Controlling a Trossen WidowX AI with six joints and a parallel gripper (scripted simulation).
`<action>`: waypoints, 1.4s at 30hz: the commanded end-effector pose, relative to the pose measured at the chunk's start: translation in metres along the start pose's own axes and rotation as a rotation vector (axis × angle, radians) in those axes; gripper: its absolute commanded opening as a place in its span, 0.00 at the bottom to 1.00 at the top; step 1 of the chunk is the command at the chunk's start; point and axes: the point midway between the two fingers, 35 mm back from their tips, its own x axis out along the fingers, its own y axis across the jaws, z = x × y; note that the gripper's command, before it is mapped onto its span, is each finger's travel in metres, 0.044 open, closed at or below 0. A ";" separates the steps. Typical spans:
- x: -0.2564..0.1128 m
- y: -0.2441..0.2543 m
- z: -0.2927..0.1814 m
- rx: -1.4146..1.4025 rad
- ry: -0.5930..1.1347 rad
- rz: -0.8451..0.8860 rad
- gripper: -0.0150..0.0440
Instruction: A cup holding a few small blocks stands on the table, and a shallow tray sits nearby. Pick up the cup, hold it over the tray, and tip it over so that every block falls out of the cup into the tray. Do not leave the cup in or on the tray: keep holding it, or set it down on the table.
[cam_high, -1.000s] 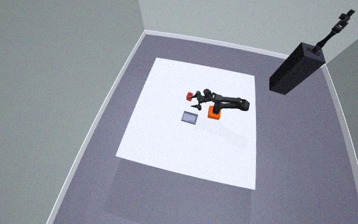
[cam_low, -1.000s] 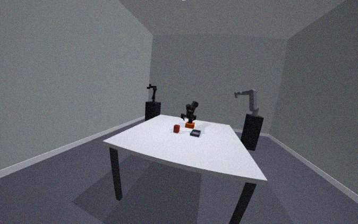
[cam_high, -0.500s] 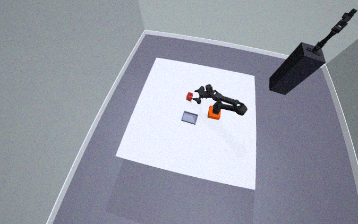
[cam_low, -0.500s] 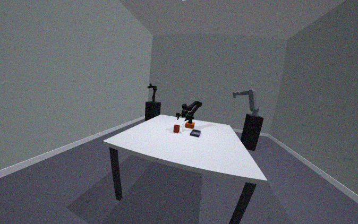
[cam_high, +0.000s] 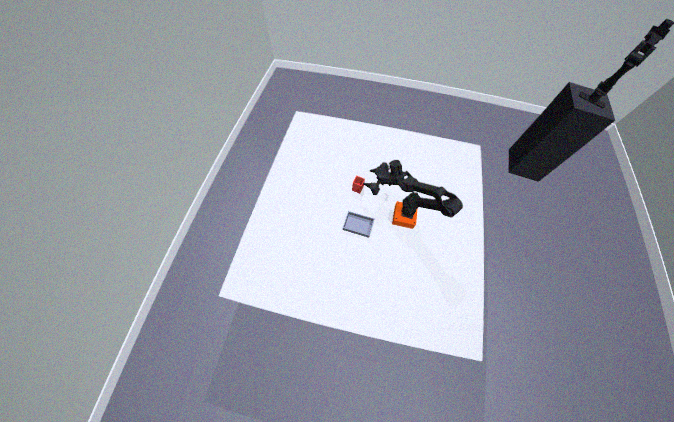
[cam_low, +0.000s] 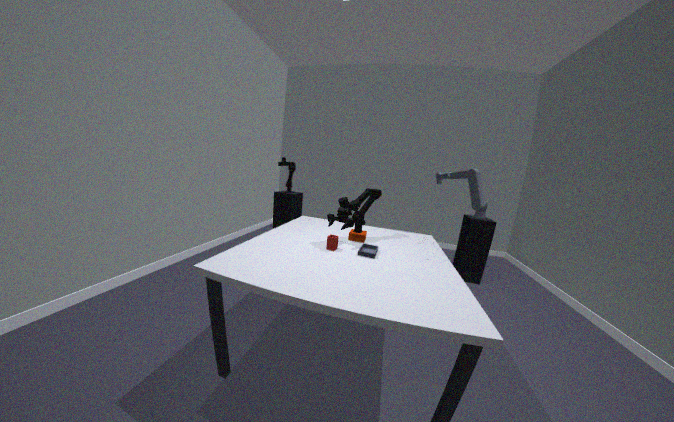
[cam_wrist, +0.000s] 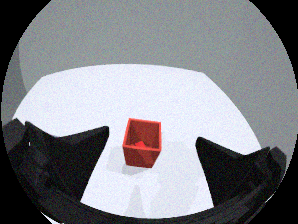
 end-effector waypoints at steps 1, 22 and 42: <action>0.006 0.001 -0.013 0.002 0.013 0.007 1.00; 0.022 0.004 -0.055 0.008 0.026 0.010 1.00; 0.052 0.005 -0.055 0.002 0.009 0.006 1.00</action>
